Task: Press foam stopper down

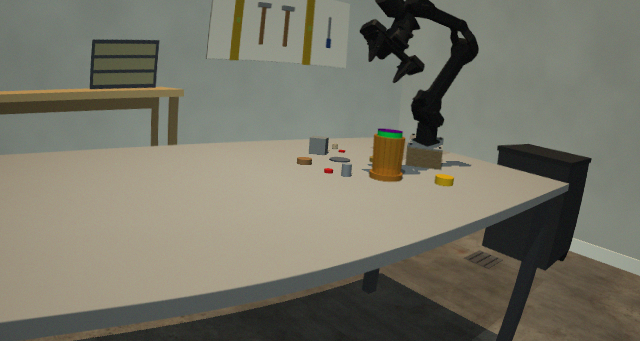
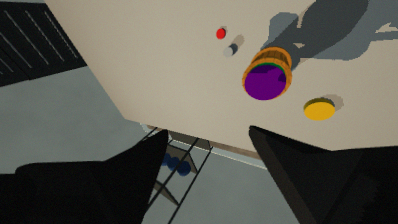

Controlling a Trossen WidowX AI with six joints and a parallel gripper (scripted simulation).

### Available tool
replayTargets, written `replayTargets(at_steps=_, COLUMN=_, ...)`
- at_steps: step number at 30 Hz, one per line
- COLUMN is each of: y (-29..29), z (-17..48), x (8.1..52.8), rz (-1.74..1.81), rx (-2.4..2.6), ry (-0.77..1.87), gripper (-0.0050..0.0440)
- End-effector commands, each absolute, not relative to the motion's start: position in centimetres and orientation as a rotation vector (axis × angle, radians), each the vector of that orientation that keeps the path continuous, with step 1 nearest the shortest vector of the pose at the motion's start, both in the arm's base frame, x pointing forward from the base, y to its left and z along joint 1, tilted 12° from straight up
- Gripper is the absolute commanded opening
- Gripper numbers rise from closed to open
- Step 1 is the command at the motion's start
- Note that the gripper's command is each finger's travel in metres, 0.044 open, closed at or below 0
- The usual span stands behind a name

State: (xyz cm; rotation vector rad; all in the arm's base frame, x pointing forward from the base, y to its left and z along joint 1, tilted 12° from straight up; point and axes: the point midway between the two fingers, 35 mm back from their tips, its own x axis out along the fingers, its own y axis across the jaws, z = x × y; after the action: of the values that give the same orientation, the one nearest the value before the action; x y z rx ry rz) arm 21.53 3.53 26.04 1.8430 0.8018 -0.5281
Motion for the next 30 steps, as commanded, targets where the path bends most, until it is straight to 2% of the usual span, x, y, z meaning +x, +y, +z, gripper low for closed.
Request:
replayTargets(at_steps=1, y=3.5, z=26.5, x=21.5, rz=-0.515, rx=1.844, ry=0.792, gripper=0.04)
replayTargets(at_steps=17, y=3.5, z=26.5, x=21.5, rz=-0.515, rx=1.844, ry=0.792, gripper=0.04)
replayTargets(at_steps=30, y=4.6, z=22.7, x=22.1, rz=-0.314, rx=1.075, ry=1.059, gripper=0.0088)
